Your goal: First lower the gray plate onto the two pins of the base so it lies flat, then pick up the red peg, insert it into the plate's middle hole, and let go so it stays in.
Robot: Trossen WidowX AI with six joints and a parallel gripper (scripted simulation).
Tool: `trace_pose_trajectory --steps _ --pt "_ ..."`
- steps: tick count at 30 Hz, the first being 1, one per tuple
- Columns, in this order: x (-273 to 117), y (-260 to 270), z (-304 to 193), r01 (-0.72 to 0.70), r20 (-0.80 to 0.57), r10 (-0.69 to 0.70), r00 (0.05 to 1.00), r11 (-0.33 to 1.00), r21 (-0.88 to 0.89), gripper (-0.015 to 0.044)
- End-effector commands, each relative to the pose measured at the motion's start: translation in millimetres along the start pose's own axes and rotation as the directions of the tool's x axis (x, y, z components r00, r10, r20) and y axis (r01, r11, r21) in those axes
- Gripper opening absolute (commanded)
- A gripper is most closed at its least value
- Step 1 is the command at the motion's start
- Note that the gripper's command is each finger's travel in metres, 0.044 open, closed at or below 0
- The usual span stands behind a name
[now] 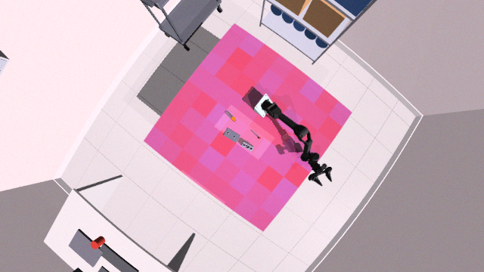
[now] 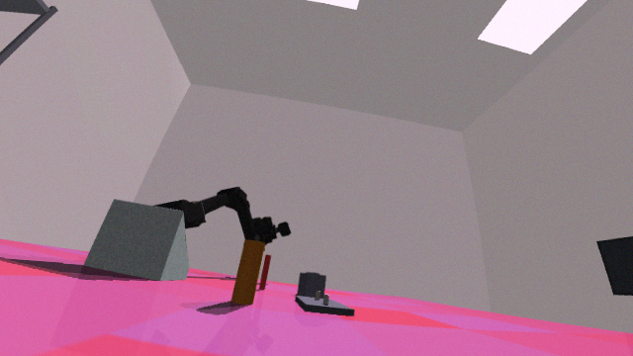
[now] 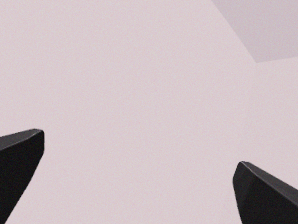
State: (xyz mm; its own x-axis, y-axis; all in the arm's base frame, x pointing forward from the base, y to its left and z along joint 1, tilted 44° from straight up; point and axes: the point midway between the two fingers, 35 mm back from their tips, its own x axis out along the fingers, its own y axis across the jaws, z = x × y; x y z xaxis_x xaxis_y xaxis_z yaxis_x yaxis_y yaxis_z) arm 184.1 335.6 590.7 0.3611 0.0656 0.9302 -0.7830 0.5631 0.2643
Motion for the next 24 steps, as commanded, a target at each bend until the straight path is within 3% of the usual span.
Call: trace_pose_trajectory --steps 1,6,13,18,24 --pt "0.0 0.0 0.0 0.000 0.000 0.000 1.000 1.000 0.000 0.0426" --pt "2.3 -27.6 -23.8 -0.026 -0.062 0.019 0.998 0.993 -0.114 0.0440" --pt "2.6 -63.2 -74.2 -0.095 -0.265 0.048 0.963 0.981 -0.169 0.0440" --pt "-10.9 -122.1 -126.9 -0.127 -0.505 0.010 0.863 0.972 -0.198 0.0440" --pt "-47.0 -209.2 -169.2 -0.077 -0.742 -0.111 0.661 0.974 -0.213 0.0440"
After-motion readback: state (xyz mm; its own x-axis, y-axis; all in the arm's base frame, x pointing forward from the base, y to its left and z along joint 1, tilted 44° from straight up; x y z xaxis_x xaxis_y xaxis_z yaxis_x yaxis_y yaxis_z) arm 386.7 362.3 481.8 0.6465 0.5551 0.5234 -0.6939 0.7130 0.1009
